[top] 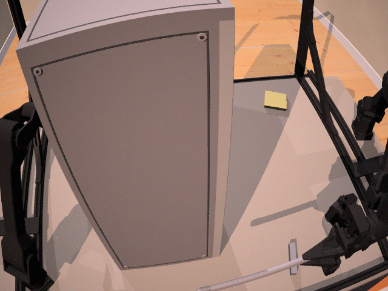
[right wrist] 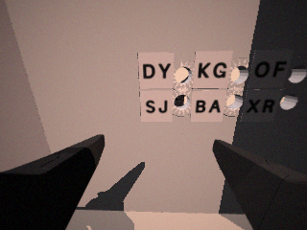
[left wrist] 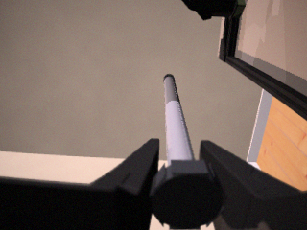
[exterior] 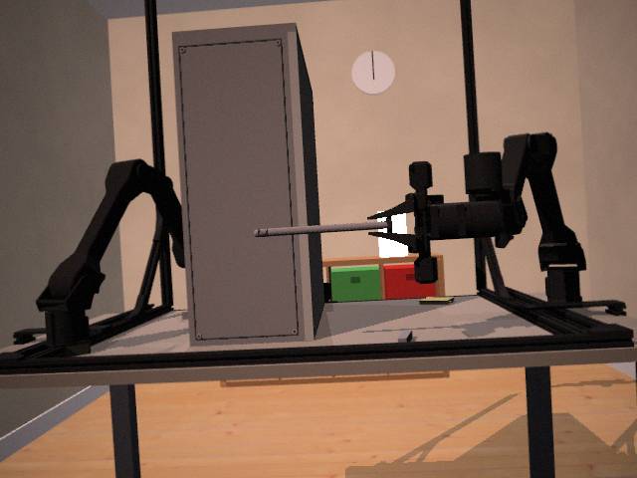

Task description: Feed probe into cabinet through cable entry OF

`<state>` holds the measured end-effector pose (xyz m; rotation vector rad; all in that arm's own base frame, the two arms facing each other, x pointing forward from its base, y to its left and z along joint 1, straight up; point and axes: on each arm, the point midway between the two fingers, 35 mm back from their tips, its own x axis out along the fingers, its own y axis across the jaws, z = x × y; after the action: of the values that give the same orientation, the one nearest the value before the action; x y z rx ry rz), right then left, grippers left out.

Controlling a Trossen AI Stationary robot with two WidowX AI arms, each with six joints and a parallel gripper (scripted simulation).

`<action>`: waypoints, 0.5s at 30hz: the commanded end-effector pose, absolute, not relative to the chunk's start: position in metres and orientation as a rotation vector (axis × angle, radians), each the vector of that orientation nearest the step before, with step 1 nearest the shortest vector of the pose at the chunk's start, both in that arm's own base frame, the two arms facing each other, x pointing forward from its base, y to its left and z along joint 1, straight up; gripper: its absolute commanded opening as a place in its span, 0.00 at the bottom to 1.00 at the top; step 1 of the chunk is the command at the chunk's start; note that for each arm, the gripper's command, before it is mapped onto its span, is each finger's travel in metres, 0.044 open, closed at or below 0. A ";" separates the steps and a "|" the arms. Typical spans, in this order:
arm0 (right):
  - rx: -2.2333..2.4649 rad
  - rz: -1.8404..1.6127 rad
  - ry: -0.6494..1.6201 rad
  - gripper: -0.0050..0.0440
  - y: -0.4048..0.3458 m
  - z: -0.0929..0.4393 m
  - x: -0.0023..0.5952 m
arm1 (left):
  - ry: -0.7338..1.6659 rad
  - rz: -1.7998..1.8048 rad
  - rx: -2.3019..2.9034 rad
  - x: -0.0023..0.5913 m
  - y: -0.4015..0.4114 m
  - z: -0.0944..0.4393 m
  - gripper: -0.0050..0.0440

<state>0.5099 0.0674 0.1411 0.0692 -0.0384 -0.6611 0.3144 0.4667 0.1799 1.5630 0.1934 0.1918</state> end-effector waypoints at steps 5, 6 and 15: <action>0.133 -0.615 -0.007 1.00 0.087 0.185 0.511 | 0.195 0.195 1.562 0.314 0.467 0.180 0.10; 0.159 -0.610 -0.009 1.00 0.090 0.195 0.510 | 0.195 0.195 1.562 0.314 0.467 0.180 0.10; 0.181 -0.615 0.095 1.00 0.101 0.223 0.495 | 0.195 0.195 1.562 0.314 0.467 0.180 0.10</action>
<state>0.5021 0.0991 0.2068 0.1639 0.0800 -0.6092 0.3144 0.4667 0.1799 1.5630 0.1934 0.1918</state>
